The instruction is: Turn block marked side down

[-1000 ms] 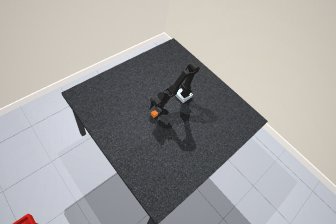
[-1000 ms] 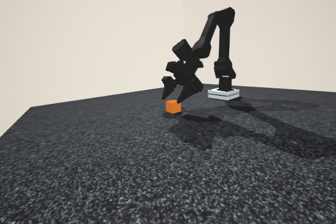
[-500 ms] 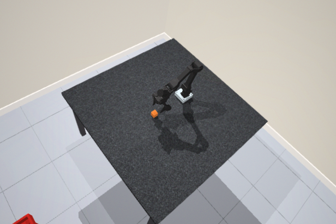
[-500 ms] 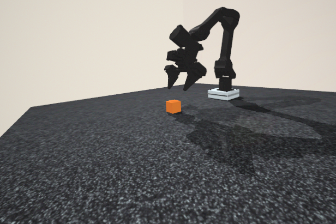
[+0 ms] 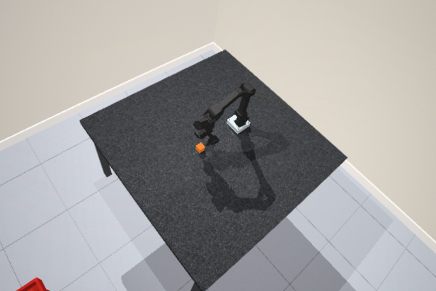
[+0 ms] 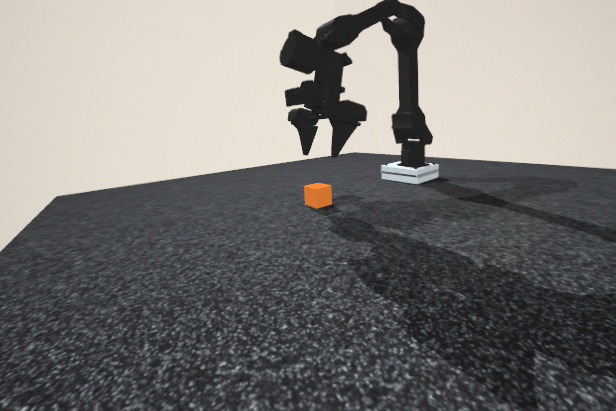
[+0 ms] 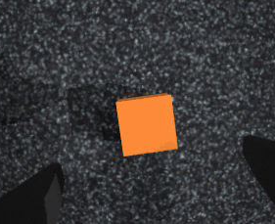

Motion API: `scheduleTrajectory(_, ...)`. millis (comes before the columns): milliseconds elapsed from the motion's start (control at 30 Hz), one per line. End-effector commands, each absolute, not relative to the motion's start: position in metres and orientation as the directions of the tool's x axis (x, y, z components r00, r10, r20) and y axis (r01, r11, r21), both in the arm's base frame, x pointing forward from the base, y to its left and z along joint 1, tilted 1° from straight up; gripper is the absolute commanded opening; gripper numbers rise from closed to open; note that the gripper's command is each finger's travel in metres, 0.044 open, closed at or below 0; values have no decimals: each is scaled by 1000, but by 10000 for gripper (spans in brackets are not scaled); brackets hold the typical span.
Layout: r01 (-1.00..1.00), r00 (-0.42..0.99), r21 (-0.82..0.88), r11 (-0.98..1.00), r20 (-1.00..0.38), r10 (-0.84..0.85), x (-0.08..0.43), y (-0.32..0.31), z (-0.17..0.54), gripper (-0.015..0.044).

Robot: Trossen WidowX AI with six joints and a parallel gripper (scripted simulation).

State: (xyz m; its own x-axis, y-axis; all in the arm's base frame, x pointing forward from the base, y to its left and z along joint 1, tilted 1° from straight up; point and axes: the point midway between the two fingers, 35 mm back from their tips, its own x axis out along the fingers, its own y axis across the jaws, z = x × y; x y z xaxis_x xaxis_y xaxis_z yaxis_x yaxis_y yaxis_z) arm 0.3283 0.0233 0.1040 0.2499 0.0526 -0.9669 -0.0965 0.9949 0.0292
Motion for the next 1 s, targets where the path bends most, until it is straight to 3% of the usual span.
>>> scheduleTrajectory(0, -101, 81, 21, 995, -996, 29, 339, 23, 109, 440)
scheduleTrajectory(100, -101, 30, 20, 995, -999, 23, 341, 23, 111, 440)
scheduleTrajectory(967, -101, 30, 20, 995, -999, 24, 343, 24, 61, 440)
